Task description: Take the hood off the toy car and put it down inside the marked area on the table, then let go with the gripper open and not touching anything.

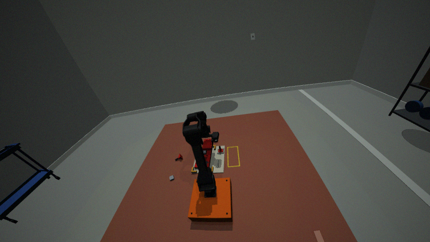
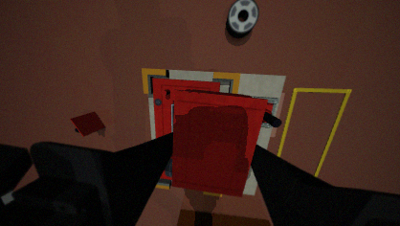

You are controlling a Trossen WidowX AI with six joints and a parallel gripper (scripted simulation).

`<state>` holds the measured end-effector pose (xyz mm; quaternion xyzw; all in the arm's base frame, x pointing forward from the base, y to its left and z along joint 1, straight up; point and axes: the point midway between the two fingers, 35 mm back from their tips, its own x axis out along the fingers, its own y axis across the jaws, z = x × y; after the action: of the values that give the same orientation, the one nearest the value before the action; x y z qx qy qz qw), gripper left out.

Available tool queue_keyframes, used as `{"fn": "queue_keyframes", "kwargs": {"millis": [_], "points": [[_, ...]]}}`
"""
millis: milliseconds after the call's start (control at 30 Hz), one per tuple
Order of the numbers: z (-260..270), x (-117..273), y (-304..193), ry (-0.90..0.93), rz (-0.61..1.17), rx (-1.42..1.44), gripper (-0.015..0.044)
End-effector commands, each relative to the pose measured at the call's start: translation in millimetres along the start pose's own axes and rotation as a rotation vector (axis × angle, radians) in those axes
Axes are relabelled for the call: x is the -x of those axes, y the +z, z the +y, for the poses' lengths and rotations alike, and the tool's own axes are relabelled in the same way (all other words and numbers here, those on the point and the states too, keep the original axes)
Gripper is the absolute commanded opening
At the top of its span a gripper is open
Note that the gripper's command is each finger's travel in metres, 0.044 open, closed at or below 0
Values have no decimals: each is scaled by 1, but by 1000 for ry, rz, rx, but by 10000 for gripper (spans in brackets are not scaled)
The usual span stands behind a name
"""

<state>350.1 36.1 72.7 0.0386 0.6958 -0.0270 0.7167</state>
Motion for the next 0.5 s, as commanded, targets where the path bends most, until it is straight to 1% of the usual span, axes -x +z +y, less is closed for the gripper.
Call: {"fn": "queue_keyframes", "kwargs": {"millis": [0,467], "points": [[-17,2,1,3,-4,4,0],[-70,5,-1,-14,-7,15,0]]}}
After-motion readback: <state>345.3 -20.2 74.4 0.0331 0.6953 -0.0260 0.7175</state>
